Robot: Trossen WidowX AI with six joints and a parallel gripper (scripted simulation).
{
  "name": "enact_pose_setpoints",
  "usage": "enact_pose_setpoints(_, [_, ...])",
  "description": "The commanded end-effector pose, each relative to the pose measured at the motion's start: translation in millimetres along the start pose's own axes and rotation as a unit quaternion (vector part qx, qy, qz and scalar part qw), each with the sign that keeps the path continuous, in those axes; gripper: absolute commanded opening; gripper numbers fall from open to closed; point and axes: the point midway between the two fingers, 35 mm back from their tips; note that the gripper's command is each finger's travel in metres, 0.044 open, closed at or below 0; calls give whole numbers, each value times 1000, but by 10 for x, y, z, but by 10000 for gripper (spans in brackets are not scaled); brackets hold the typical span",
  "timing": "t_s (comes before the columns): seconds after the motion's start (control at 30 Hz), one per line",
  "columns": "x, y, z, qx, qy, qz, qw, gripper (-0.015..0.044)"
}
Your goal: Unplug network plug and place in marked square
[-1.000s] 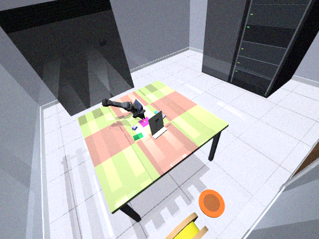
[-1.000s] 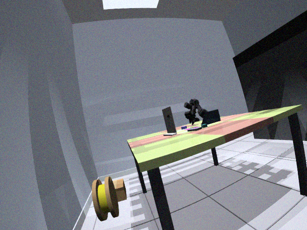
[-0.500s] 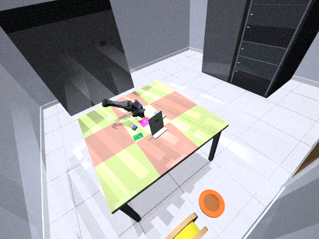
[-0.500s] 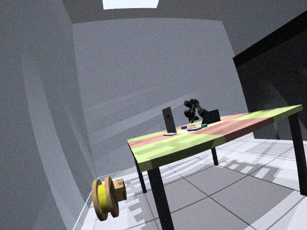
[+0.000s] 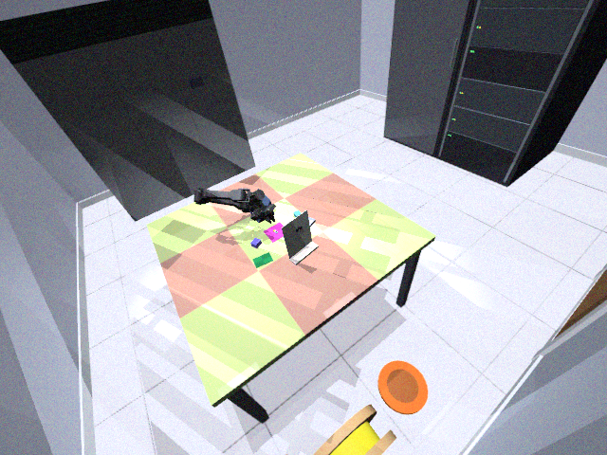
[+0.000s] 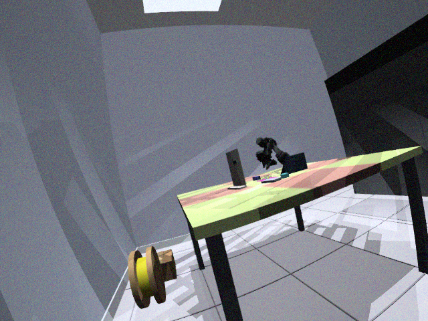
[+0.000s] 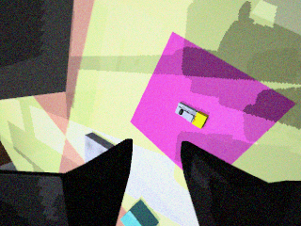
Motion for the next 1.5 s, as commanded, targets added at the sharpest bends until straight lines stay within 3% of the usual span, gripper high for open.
enact_pose_setpoints(0.0, [1, 33, 42, 0, -2, -2, 1000, 156])
enact_pose_setpoints(1.47, [-100, 369, 590, 0, -1, 0, 1000, 156])
Point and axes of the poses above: the point midway between the two fingers, 35 mm back from their tips, its own z axis back along the fingers, its own y axis across the jaws, x = y × z, and after that the axes turned 15 degrees about -z, right-handed
